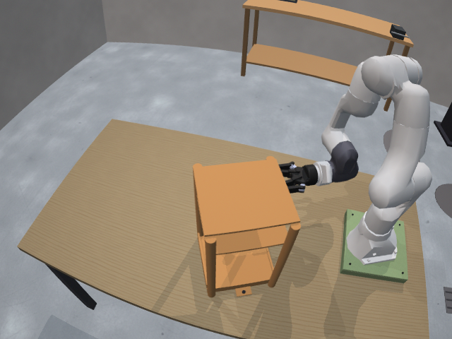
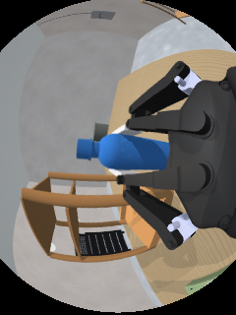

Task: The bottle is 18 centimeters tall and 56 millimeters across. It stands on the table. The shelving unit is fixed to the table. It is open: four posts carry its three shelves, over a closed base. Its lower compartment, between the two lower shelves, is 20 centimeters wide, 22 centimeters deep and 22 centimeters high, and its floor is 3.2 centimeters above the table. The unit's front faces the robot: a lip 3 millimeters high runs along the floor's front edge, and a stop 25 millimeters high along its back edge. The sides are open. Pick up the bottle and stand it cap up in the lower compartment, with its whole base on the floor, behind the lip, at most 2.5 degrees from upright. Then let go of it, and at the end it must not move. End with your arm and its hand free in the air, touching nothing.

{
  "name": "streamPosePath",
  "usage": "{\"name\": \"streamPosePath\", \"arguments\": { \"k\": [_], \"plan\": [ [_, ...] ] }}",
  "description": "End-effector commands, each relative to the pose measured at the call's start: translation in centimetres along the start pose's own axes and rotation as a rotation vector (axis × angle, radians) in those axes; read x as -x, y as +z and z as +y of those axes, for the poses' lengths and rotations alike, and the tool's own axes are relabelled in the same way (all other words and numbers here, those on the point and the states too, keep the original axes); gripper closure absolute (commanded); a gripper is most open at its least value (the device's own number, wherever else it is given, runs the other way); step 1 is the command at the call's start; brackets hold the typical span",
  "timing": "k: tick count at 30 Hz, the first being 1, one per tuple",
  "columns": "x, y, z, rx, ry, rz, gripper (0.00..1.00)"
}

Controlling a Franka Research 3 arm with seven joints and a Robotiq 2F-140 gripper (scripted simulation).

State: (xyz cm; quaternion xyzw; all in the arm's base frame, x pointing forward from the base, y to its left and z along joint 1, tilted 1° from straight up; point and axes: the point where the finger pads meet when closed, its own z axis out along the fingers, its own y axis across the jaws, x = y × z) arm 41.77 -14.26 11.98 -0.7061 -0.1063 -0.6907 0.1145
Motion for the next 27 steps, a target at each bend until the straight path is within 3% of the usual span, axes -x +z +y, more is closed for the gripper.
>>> {"name": "streamPosePath", "arguments": {
  "k": [1,13,27],
  "plan": [
    [-0.4,0.1,0.0,0.002,-0.015,0.01,1.0],
    [-0.4,0.4,0.0,0.002,-0.015,0.01,1.0],
    [-0.4,2.1,0.0,0.002,-0.015,0.01,1.0]
  ]
}}
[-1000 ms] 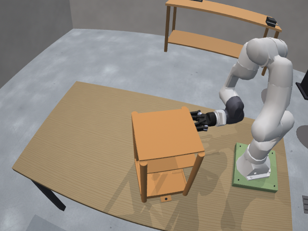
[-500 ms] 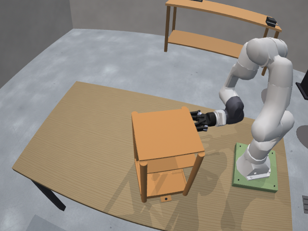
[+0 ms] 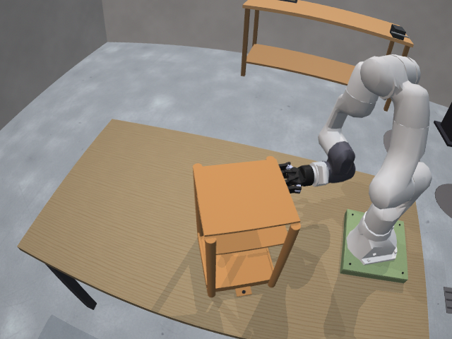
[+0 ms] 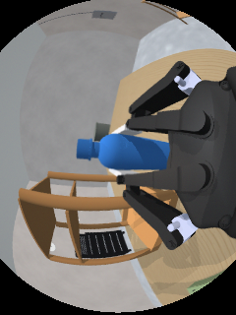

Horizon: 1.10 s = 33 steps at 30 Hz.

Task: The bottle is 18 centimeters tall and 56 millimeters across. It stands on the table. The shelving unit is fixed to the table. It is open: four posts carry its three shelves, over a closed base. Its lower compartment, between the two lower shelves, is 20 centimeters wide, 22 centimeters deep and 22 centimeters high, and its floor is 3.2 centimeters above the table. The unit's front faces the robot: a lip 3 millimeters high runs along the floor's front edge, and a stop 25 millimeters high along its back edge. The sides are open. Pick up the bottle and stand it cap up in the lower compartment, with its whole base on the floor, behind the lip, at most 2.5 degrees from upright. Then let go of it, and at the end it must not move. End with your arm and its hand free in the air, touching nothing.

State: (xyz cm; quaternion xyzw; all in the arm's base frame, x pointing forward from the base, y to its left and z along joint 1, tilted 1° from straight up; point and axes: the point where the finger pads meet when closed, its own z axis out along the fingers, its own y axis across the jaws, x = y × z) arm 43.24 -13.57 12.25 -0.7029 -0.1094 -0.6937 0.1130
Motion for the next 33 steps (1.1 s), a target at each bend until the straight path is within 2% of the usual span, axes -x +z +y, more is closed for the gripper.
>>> {"name": "streamPosePath", "arguments": {
  "k": [1,13,15,30,33],
  "plan": [
    [-0.1,0.7,0.2,0.004,-0.007,0.002,1.0],
    [-0.1,3.8,0.3,0.004,-0.007,0.002,1.0],
    [-0.1,3.8,0.3,0.004,-0.007,0.002,1.0],
    [-0.1,8.3,0.3,0.004,-0.007,0.002,1.0],
    [-0.1,8.5,0.3,0.004,-0.007,0.002,1.0]
  ]
}}
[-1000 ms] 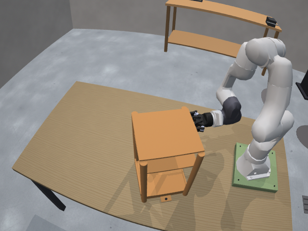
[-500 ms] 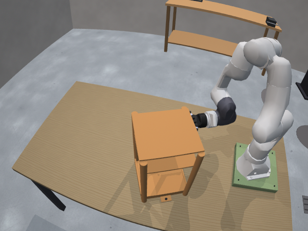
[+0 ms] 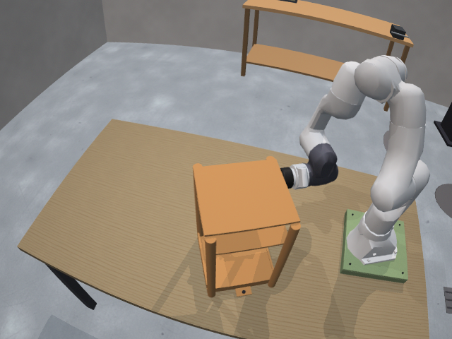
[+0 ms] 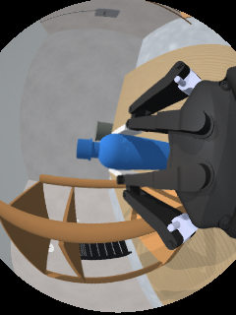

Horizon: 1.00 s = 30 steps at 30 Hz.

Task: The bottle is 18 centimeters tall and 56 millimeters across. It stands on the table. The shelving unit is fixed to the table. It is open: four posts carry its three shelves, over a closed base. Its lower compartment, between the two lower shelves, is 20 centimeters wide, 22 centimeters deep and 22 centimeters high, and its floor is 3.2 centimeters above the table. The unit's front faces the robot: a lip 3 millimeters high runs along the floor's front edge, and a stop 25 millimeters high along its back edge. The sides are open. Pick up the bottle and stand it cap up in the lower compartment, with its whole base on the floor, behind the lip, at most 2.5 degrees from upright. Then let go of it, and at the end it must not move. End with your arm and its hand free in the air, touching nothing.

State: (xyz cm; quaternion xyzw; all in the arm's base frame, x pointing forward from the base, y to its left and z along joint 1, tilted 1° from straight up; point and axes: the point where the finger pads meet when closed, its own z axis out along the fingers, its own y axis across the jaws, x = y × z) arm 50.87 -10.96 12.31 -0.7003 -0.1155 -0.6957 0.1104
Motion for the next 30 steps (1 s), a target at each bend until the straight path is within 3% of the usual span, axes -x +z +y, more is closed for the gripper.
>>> {"name": "streamPosePath", "arguments": {
  "k": [1,12,26,30],
  "plan": [
    [0.1,0.7,0.4,0.009,0.006,-0.003,1.0],
    [0.1,2.6,0.4,0.009,0.006,-0.003,1.0],
    [0.1,2.9,0.4,0.009,0.006,-0.003,1.0],
    [0.0,3.0,0.4,-0.027,0.007,0.001,1.0]
  ]
}}
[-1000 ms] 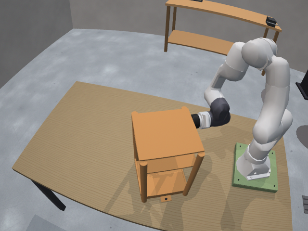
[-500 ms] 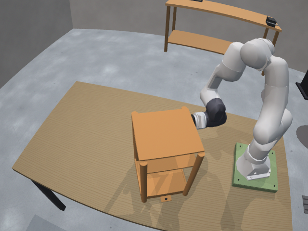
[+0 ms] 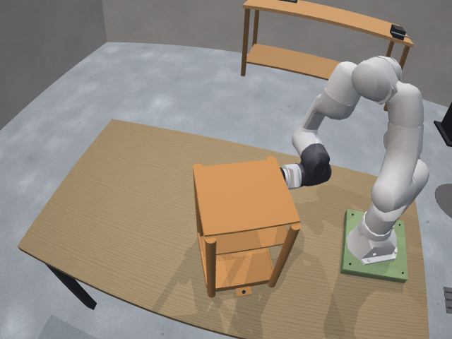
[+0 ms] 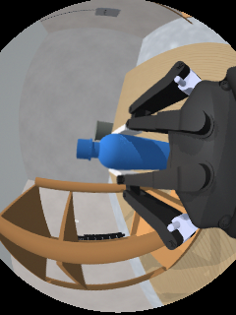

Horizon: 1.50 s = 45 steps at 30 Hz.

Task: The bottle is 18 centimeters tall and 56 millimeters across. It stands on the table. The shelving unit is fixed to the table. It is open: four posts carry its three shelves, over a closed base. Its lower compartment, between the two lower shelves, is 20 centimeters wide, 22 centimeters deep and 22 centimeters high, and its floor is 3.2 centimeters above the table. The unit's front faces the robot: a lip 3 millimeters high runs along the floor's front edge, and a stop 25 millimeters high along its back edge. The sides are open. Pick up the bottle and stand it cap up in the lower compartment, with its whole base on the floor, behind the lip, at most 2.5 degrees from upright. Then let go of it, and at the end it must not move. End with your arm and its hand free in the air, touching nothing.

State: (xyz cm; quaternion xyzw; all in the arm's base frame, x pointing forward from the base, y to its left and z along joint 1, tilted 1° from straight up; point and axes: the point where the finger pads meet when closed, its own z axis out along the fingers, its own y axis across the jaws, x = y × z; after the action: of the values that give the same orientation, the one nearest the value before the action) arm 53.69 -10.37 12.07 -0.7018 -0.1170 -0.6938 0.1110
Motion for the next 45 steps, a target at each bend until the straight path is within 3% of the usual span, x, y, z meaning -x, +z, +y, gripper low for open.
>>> {"name": "streamPosePath", "arguments": {
  "k": [1,3,9,14,18,20,26,31,35,37,42,45],
  "plan": [
    [-0.25,0.22,0.08,-0.042,0.007,0.007,1.0],
    [-0.25,0.22,0.08,-0.042,0.007,0.007,1.0],
    [-0.17,0.09,0.04,-0.152,0.007,0.004,1.0],
    [-0.16,0.06,0.04,-0.165,0.007,0.003,1.0],
    [-0.24,0.19,0.04,-0.217,0.006,0.007,1.0],
    [-0.24,0.19,0.04,-0.217,0.006,0.007,1.0],
    [-0.17,0.07,0.0,-0.326,0.006,0.004,1.0],
    [-0.16,0.05,0.0,-0.34,0.006,0.004,1.0],
    [-0.23,0.16,0.0,-0.391,0.006,0.007,1.0],
    [-0.23,0.16,0.0,-0.391,0.006,0.007,1.0],
    [-0.19,0.08,-0.03,-0.49,0.006,0.006,1.0],
    [-0.15,0.02,-0.04,-0.511,0.006,0.004,1.0]
  ]
}}
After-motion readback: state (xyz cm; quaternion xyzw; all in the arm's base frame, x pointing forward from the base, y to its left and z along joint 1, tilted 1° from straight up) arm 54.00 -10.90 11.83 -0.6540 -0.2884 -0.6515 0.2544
